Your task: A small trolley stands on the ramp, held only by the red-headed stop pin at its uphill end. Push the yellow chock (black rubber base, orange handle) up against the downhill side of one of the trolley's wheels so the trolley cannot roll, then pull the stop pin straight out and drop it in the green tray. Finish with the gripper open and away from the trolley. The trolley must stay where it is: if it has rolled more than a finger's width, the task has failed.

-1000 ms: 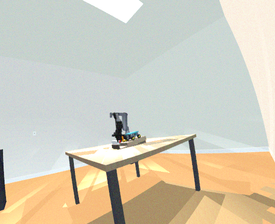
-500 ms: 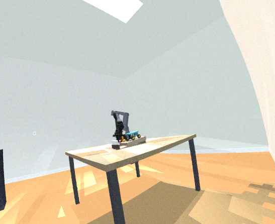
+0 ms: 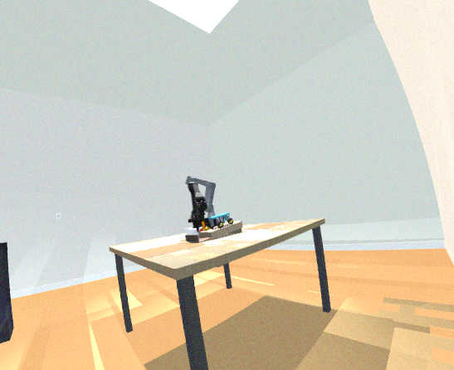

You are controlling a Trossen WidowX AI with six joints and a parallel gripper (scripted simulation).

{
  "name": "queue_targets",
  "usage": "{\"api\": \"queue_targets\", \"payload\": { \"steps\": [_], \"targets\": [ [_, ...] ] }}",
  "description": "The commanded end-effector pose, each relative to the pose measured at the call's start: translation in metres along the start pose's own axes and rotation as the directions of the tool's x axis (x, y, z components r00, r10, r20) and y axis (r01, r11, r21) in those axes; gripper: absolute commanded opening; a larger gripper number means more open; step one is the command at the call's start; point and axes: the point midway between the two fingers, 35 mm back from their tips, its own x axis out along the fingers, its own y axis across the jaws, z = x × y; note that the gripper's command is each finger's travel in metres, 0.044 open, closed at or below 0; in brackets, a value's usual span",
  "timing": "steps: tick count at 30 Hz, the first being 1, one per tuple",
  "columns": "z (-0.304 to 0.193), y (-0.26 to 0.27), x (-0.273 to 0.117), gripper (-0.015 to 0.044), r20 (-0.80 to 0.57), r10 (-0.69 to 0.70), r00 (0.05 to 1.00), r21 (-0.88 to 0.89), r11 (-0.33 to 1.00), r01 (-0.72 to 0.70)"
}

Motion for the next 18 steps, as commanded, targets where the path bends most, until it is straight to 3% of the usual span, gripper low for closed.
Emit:
{"api": "queue_targets", "payload": {
  "steps": [1, 18],
  "targets": [
    [0.0009, -0.0024, 0.0018, 0.0190, 0.004, 0.003, 1.000, 0.006, 1.000, -0.003],
    [0.0002, -0.0116, 0.0057, 0.0190, 0.004, 0.002, 1.000, 0.006, 1.000, -0.002]
  ]
}}
